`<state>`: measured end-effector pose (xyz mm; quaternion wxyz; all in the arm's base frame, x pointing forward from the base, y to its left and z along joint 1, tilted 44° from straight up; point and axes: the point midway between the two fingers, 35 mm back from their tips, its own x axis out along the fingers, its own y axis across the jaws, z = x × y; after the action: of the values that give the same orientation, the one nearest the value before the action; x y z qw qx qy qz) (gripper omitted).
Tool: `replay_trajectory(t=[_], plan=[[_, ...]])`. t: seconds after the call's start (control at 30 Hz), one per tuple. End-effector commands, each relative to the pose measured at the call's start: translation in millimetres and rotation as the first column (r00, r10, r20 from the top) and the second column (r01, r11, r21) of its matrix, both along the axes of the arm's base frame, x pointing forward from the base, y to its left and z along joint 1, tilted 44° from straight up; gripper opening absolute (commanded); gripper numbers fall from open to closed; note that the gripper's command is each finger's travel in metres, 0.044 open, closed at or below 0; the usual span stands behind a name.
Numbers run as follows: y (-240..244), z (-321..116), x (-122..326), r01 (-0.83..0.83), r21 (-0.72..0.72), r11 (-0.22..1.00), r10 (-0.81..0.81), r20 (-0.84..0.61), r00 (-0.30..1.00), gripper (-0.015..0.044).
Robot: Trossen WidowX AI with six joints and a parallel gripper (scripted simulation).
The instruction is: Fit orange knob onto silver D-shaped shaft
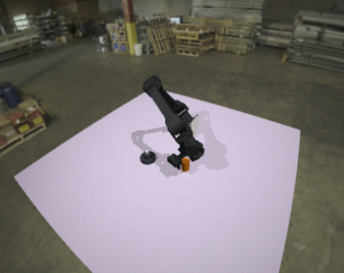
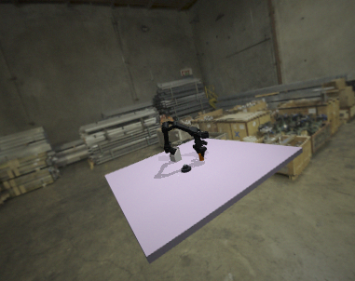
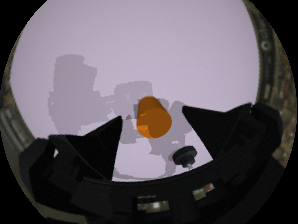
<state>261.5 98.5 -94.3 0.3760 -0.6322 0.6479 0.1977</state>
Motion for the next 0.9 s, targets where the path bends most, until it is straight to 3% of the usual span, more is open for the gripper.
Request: replay_trajectory(t=[0.0,0.47,0.8,0.87], plan=[[-6.6,-5.3,-0.8,0.000,-0.007,1.000,0.000,-0.005,1.000,0.0440],[-20.7,-18.9,-0.5,0.000,-0.009,1.000,0.000,-0.004,1.000,0.0440],[-20.7,-18.9,-0.5,0.000,-0.009,1.000,0.000,-0.004,1.000,0.0177],[-20.7,-18.9,-0.5,0.000,-0.009,1.000,0.000,-0.004,1.000,0.0164]])
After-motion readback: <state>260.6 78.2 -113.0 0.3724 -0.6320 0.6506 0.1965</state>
